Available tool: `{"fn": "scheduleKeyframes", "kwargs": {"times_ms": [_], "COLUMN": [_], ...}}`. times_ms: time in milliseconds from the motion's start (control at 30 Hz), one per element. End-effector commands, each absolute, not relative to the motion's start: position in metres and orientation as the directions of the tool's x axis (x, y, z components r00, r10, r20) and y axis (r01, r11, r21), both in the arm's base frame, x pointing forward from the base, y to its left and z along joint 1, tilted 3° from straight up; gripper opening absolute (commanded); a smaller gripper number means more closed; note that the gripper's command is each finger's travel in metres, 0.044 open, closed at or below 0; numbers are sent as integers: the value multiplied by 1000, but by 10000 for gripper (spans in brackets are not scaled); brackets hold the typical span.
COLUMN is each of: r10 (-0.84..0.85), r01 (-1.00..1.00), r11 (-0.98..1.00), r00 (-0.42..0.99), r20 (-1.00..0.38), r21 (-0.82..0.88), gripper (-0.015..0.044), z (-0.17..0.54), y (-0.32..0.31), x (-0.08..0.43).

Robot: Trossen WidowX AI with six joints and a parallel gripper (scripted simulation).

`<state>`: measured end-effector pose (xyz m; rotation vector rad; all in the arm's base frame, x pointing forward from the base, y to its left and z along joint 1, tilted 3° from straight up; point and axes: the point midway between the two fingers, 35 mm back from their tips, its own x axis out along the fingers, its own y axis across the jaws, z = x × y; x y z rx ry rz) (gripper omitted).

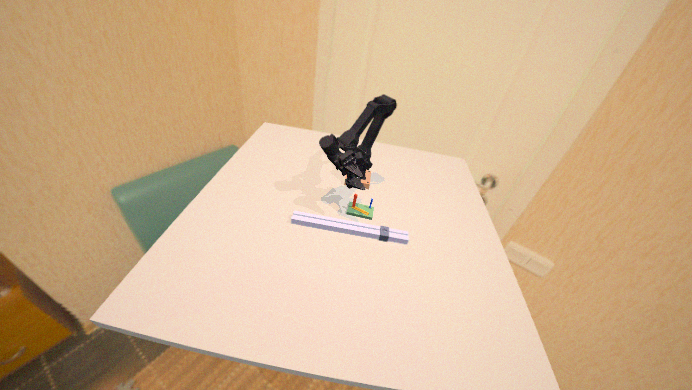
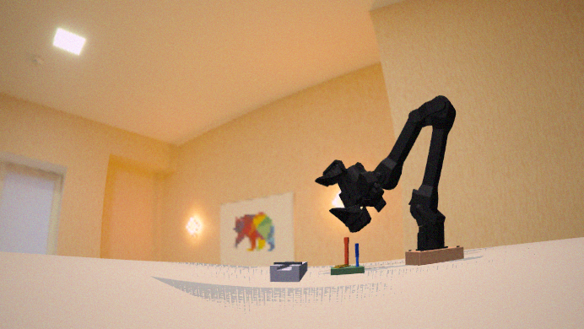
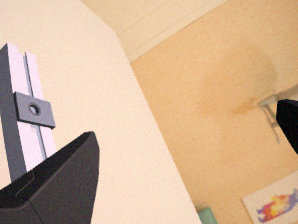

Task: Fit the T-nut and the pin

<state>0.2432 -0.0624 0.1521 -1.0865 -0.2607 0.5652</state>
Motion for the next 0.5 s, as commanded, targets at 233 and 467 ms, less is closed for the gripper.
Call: {"fn": "scheduleKeyframes", "kwargs": {"times_ms": [233, 467], "r10": [444, 306], "r01": [-647, -812], "r11": [522, 560], "r00": [763, 387], "r20": [-470, -870], "r21": [-556, -165], "gripper": [440, 440], "z": [138, 142], "y": [-71, -60], "x": [278, 253]}}
